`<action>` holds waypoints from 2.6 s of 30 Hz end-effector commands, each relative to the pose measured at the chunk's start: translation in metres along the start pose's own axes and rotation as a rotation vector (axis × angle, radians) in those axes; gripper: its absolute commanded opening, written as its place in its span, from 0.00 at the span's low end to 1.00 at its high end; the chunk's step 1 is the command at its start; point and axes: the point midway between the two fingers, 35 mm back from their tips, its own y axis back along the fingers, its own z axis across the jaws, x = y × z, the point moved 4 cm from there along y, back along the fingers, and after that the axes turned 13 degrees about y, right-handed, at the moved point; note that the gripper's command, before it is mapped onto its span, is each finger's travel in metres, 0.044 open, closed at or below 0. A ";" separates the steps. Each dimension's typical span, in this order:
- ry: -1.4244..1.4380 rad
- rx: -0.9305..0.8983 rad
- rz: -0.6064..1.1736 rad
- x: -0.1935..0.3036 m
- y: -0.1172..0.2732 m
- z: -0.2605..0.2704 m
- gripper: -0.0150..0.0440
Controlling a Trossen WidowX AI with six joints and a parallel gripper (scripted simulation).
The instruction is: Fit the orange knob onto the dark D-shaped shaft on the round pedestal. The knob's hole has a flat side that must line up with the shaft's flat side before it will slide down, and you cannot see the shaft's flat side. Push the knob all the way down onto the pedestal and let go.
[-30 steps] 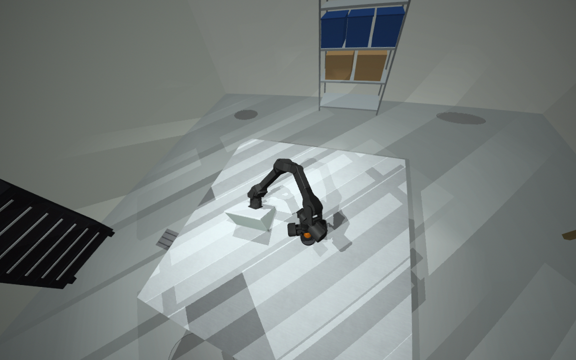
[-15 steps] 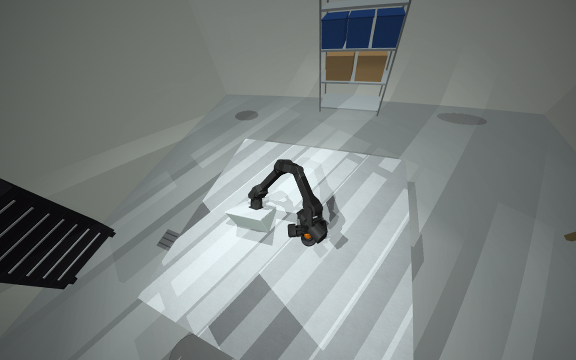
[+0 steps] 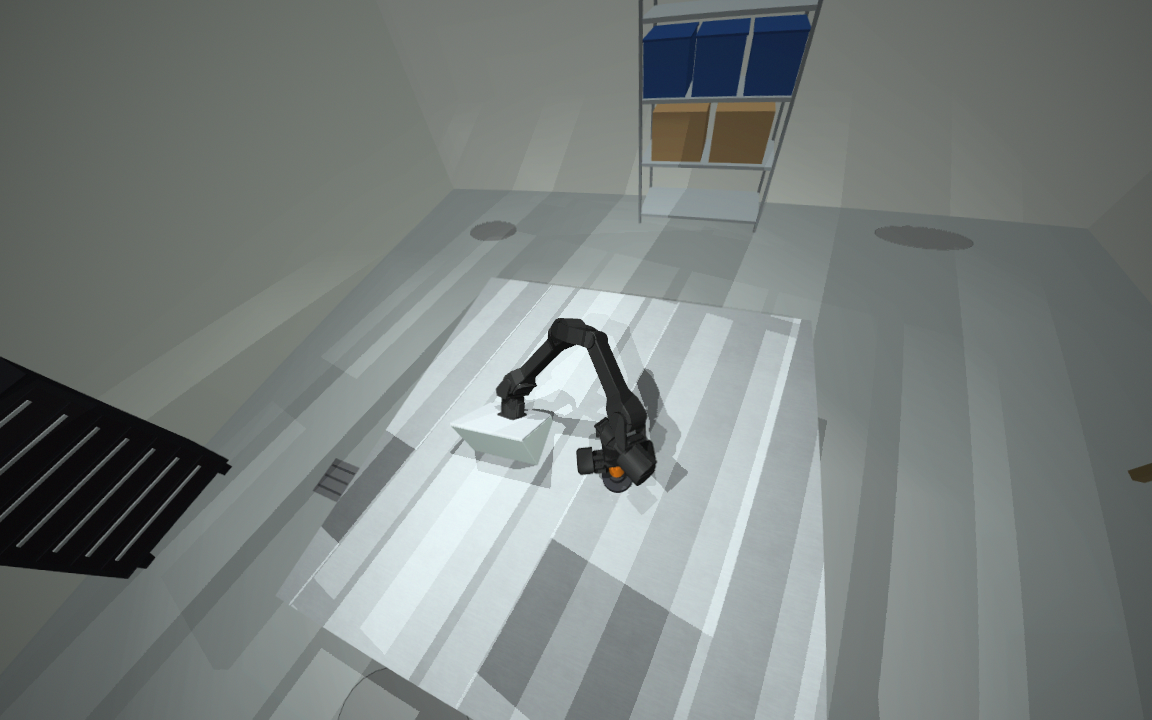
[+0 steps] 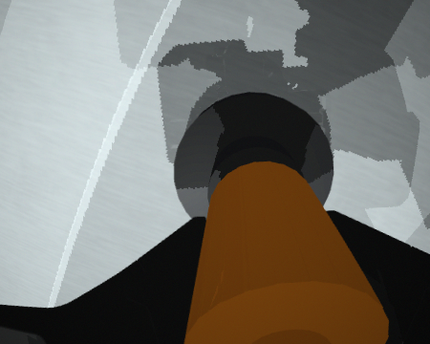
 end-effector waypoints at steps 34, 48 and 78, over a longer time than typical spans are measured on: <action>0.205 0.006 0.003 0.002 0.003 0.002 0.25; 0.205 0.007 0.003 0.000 0.000 0.001 0.25; 0.415 0.006 0.004 0.004 0.000 0.002 0.25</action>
